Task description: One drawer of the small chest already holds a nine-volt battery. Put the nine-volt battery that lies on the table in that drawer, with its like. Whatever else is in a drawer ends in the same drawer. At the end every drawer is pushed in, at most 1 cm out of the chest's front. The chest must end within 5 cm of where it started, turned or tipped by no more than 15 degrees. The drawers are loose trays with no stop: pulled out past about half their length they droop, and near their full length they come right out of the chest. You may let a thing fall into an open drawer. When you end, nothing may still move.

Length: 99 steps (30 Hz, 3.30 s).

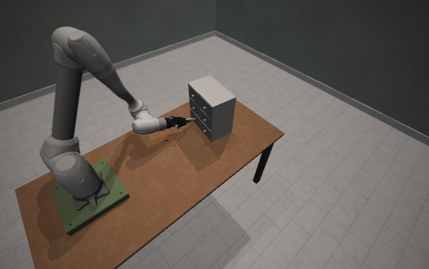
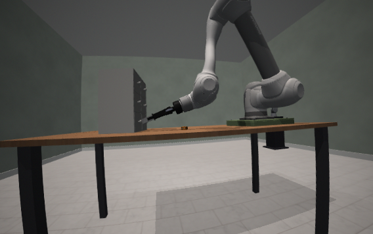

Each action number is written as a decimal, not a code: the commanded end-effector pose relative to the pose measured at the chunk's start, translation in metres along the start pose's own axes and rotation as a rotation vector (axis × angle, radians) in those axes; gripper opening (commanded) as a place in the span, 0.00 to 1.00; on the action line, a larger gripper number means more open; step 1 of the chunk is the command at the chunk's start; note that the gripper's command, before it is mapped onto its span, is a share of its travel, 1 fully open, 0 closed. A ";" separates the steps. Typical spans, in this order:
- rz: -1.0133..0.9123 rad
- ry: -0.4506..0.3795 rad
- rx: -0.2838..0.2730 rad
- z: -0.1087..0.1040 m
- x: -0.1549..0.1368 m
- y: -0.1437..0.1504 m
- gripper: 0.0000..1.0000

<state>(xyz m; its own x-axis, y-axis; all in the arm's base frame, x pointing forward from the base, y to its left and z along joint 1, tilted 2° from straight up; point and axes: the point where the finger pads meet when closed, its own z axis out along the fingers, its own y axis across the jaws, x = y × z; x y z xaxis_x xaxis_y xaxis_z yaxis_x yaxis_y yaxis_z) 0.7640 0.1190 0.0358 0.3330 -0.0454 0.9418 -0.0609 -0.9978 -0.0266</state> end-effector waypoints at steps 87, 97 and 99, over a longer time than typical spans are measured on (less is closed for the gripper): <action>0.000 -0.145 0.000 -0.142 0.062 0.000 0.00; -0.001 -0.316 -0.004 -0.160 0.070 0.001 0.00; 0.000 -0.344 -0.001 -0.163 0.072 0.000 0.00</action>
<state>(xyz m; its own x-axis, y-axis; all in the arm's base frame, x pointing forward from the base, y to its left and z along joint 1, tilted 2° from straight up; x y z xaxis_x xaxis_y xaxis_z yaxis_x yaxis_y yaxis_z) 0.6370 0.1263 0.1558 0.5824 -0.0614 0.8106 -0.0341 -0.9981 -0.0511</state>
